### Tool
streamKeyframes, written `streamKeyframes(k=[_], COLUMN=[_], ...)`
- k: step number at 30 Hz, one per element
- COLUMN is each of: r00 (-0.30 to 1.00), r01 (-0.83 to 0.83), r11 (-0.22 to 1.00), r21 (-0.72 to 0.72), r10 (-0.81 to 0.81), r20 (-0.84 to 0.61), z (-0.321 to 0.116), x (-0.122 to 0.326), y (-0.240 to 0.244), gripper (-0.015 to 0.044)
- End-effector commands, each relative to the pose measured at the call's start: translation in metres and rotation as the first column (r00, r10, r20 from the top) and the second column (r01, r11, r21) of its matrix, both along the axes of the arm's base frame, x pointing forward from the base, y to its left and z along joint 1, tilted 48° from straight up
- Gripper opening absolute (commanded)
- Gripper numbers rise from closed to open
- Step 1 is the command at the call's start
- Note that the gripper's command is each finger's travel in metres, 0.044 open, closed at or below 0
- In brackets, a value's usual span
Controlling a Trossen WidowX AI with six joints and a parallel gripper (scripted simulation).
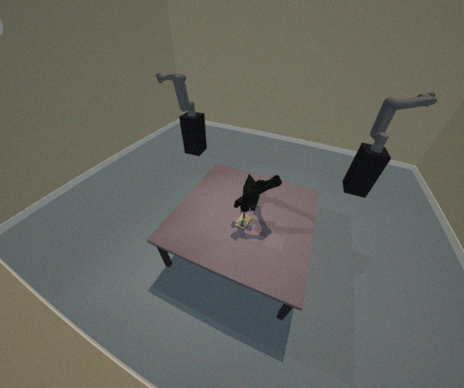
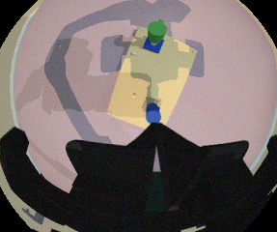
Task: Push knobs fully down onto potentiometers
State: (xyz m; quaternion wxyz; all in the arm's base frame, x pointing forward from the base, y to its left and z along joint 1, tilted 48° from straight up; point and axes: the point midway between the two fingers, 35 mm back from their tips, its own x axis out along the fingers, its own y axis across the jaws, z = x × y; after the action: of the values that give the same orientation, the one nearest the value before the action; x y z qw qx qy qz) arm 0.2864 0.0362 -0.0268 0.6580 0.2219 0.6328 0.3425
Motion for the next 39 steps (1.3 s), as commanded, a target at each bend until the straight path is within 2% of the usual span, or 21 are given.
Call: streamKeyframes(k=[1,39], r00=[1.000,1.000], r01=[0.003,0.003], r11=[1.000,1.000], r21=[0.005,0.006], r10=[-0.003,-0.003], r20=[-0.004,-0.005], z=[-0.003,-0.016], x=[-0.001,-0.002], y=[0.005,0.019], gripper=[0.0000,0.0000])
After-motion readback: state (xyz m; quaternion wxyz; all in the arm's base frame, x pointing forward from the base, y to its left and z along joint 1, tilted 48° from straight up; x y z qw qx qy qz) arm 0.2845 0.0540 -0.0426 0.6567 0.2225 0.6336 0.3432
